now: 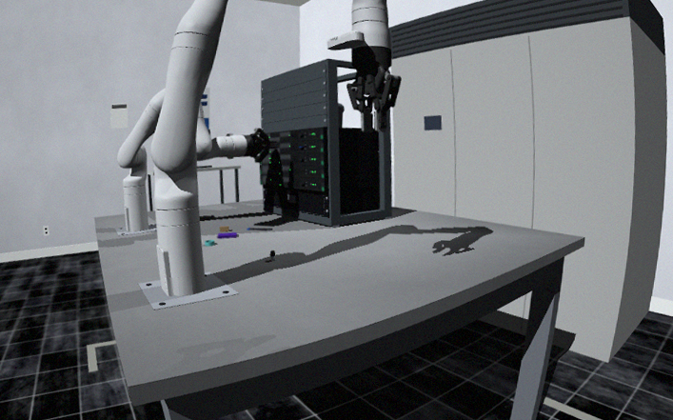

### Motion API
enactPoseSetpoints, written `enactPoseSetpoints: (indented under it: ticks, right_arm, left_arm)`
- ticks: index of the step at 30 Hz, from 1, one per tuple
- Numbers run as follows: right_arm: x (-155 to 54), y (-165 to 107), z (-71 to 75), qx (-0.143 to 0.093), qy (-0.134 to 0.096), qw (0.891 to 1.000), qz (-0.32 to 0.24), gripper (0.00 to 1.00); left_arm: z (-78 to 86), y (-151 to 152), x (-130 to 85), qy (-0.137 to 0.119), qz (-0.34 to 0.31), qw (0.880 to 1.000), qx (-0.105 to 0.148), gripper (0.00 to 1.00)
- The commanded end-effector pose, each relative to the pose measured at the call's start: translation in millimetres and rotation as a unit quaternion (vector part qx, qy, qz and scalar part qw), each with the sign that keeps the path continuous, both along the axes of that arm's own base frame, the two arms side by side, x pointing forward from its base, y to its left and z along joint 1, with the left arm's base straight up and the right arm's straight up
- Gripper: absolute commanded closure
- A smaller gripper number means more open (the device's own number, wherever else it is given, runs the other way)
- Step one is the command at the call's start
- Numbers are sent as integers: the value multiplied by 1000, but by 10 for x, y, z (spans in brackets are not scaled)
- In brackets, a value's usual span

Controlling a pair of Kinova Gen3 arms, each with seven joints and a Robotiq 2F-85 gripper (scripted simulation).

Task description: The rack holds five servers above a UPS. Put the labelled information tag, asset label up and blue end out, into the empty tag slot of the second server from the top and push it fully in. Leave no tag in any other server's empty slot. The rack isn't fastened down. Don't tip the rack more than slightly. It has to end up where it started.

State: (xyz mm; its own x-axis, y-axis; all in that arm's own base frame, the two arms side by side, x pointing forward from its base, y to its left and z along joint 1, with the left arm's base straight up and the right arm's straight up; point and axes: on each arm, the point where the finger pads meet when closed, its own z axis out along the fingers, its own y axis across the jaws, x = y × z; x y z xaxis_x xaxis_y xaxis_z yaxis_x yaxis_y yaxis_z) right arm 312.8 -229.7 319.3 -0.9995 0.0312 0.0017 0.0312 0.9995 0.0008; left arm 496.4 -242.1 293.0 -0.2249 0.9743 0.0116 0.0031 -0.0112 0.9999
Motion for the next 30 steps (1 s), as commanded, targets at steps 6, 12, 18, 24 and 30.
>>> enactPoseSetpoints:
  ticks: [6,12,18,24,30]
  right_arm:
    - [2,-2,7,0,-1,1000,0,606]
    - [2,-2,7,0,-1,1000,0,606]
    - [2,-2,7,0,-1,1000,0,606]
    - [2,-2,7,0,-1,1000,0,606]
    - [2,-2,7,0,-1,1000,0,606]
  left_arm:
    - [91,542,142,5,75,997,4,1000]
    - [143,1046,206,15,144,990,6,1000]
    - [169,1414,217,26,194,981,6,1000]
    - [187,1992,168,49,272,961,3,1000]
    - [178,2570,37,80,352,932,-4,1000]
